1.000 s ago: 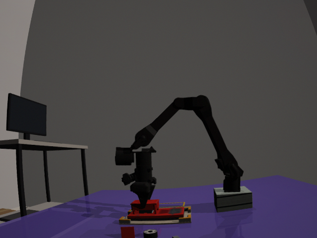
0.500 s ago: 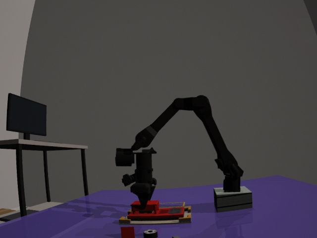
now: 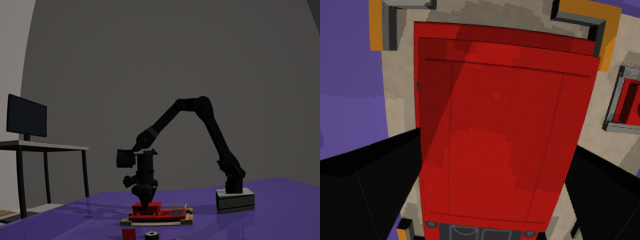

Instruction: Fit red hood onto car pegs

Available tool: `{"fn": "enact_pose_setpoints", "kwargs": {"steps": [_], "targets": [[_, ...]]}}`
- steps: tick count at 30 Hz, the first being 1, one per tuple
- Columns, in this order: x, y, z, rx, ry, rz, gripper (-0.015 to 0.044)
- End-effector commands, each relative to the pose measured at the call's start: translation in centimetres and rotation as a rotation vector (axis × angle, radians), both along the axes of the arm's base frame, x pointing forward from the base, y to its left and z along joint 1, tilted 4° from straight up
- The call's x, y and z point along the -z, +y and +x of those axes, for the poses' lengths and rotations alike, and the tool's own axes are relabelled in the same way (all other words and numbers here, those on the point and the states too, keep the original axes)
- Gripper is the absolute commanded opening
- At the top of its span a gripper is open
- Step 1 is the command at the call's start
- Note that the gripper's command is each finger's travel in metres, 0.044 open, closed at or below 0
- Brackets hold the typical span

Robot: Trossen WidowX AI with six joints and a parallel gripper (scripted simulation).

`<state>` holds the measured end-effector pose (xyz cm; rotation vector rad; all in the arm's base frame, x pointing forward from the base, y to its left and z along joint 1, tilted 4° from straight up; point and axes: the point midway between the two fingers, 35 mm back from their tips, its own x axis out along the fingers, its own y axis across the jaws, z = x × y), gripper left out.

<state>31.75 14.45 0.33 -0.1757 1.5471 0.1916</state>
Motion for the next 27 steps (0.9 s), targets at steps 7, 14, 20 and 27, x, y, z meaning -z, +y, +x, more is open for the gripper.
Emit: {"fn": "enact_pose_setpoints", "kwargs": {"steps": [7,14,20,27], "targets": [[-0.38,0.0,-0.02,0.0,0.001,0.002,0.0],[-0.28,-0.02,-0.04,0.001,-0.001,0.004,0.0],[-0.18,-0.04,-0.05,0.002,-0.002,0.006,0.0],[0.16,-0.03,-0.06,0.002,-0.002,0.006,0.0]]}}
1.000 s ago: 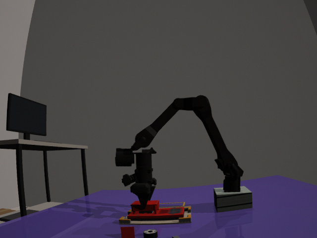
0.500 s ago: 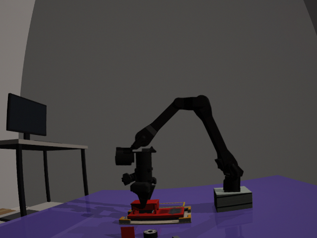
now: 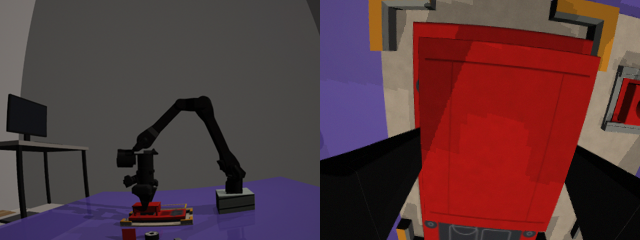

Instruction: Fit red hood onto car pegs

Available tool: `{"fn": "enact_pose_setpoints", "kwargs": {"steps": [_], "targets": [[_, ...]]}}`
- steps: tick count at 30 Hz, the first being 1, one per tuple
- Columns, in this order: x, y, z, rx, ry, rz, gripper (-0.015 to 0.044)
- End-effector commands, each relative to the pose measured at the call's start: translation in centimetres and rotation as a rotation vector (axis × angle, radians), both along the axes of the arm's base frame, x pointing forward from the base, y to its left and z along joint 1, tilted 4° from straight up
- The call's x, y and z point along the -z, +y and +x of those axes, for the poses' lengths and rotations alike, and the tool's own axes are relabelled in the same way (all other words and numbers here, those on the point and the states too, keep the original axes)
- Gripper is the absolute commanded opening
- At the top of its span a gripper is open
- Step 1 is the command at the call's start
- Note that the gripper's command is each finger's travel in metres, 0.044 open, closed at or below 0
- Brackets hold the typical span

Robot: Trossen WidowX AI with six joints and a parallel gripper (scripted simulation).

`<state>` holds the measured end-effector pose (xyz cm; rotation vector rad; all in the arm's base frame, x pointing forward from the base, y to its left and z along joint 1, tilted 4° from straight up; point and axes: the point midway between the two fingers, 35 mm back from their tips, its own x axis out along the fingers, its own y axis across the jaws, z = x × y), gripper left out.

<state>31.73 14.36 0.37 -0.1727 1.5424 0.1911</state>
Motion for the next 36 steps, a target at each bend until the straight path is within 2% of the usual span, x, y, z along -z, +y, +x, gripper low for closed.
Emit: {"fn": "enact_pose_setpoints", "kwargs": {"steps": [1,36], "targets": [[0.26,0.06,-0.05,-0.001,0.003,0.004,0.0],[-0.1,0.04,-0.01,-0.001,0.0,0.005,0.0]]}}
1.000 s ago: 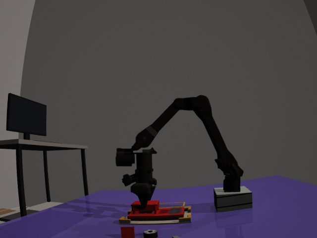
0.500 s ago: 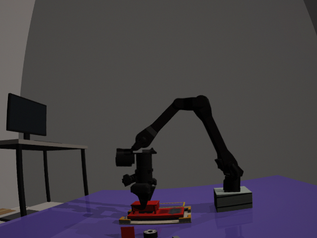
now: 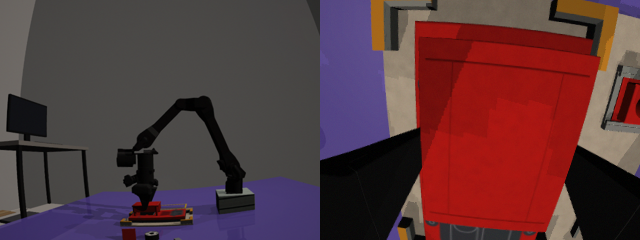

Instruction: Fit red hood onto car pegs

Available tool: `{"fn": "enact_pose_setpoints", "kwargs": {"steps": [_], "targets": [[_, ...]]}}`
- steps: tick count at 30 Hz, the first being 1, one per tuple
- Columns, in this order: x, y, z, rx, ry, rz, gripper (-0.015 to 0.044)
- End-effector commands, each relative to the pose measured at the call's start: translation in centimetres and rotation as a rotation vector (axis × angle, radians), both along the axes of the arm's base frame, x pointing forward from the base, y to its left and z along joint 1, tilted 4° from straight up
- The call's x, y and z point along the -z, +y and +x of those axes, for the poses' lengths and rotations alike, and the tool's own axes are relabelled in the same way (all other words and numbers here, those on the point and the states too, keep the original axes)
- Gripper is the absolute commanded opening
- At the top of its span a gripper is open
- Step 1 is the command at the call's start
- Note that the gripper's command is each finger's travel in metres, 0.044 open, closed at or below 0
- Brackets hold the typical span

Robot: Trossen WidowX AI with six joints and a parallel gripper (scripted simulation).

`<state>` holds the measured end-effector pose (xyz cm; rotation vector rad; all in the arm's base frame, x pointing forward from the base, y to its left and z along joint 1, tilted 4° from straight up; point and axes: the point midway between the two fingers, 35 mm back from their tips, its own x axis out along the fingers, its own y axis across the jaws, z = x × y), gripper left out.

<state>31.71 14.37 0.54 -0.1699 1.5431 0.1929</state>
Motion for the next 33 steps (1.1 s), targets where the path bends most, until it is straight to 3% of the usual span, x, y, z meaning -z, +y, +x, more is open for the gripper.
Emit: {"fn": "enact_pose_setpoints", "kwargs": {"steps": [1,33], "targets": [[0.1,0.0,0.0,-0.001,-0.002,0.003,0.0],[1.3,0.1,0.0,-0.001,-0.002,0.003,0.0]]}}
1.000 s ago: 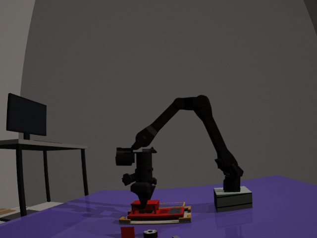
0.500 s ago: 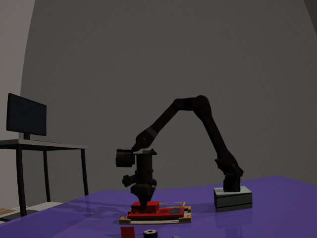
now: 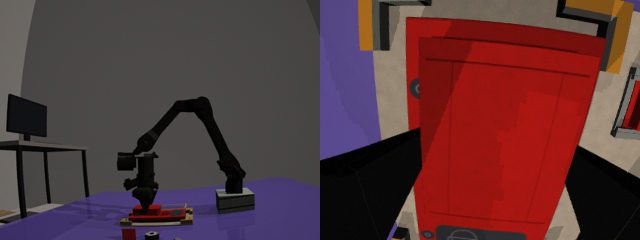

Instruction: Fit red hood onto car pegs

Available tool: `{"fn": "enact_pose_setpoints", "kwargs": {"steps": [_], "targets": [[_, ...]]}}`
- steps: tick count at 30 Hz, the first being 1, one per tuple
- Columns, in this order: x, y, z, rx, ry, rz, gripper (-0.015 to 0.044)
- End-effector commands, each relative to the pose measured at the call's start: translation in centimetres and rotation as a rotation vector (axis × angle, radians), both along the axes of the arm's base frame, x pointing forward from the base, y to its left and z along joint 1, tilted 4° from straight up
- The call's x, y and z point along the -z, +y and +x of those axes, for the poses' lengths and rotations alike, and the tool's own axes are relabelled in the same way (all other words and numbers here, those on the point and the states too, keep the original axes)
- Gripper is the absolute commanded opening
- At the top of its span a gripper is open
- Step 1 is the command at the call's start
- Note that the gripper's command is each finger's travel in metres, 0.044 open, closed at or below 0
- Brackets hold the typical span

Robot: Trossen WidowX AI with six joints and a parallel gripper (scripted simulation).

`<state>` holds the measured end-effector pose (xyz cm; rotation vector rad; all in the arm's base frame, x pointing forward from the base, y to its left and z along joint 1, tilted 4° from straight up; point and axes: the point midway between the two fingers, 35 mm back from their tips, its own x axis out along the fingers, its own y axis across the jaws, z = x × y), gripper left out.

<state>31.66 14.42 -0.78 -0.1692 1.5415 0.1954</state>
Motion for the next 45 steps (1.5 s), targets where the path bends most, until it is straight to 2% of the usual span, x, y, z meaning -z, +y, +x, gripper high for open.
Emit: {"fn": "enact_pose_setpoints", "kwargs": {"steps": [1,2,19,24,30,45], "targets": [[-0.1,0.0,0.0,0.0,-0.001,0.001,0.0],[-0.1,0.0,0.0,0.0,-0.002,0.001,0.0],[0.0,0.0,0.0,0.0,0.0,0.0,0.044],[-1.2,0.0,0.2,0.0,0.01,0.0,0.044],[-7.0,-0.1,0.6,-0.001,0.059,0.002,0.044],[-7.3,-0.2,0.6,-0.001,0.061,0.003,0.044]]}}
